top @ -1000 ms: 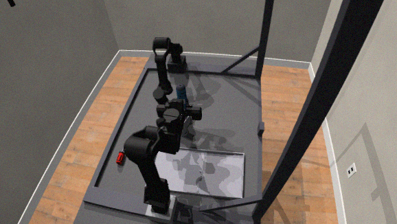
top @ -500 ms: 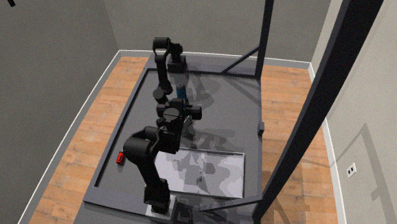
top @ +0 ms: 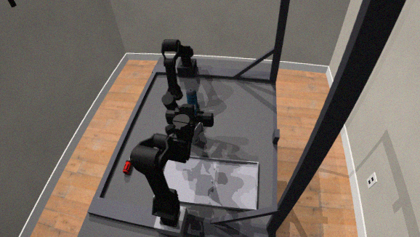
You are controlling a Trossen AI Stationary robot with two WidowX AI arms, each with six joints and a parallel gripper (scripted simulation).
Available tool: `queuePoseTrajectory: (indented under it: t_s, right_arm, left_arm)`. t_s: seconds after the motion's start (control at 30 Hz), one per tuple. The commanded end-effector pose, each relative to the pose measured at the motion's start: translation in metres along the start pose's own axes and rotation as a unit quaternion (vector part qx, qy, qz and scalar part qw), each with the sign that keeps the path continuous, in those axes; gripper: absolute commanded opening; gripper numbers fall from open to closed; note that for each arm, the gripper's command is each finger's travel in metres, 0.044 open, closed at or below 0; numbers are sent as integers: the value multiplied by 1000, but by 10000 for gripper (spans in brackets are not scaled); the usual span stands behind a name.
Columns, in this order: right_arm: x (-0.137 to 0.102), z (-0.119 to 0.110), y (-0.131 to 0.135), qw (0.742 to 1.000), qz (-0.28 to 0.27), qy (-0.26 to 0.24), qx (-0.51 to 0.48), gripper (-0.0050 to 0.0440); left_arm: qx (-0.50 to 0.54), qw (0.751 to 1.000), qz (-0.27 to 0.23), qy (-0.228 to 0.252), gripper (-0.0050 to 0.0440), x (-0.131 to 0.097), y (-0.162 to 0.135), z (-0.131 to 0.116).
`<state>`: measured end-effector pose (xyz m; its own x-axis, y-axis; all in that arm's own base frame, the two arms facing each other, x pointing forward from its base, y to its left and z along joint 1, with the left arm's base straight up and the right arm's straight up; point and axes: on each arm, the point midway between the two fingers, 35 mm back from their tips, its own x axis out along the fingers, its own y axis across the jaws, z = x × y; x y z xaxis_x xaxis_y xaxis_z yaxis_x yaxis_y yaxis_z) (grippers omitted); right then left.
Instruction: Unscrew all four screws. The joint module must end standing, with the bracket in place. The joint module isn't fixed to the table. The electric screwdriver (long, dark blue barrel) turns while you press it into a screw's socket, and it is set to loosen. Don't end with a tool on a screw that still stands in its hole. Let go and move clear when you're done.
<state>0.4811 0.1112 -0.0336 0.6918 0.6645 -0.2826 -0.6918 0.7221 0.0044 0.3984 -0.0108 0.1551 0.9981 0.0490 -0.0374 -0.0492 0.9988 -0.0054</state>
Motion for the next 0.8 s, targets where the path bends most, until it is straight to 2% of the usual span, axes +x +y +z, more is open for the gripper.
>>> queuePoseTrajectory:
  t_s: [0.0, 0.1, 0.47, 0.77]
  right_arm:
    - [0, 16, -3, 1000, -2, -14, -11, 241]
    - [0, 16, -3, 1000, -2, -14, -11, 241]
    - [0, 16, -3, 1000, -2, -14, -11, 241]
    - [0, 16, -3, 1000, -2, -14, -11, 241]
  left_arm:
    - [0, 1000, -4, 4, 161, 0, -3, 5]
    - [7, 1000, -4, 23, 161, -4, -2, -13]
    - [6, 1000, -4, 18, 161, 1, -3, -9]
    - [4, 1000, -4, 3, 161, 1, -3, 15]
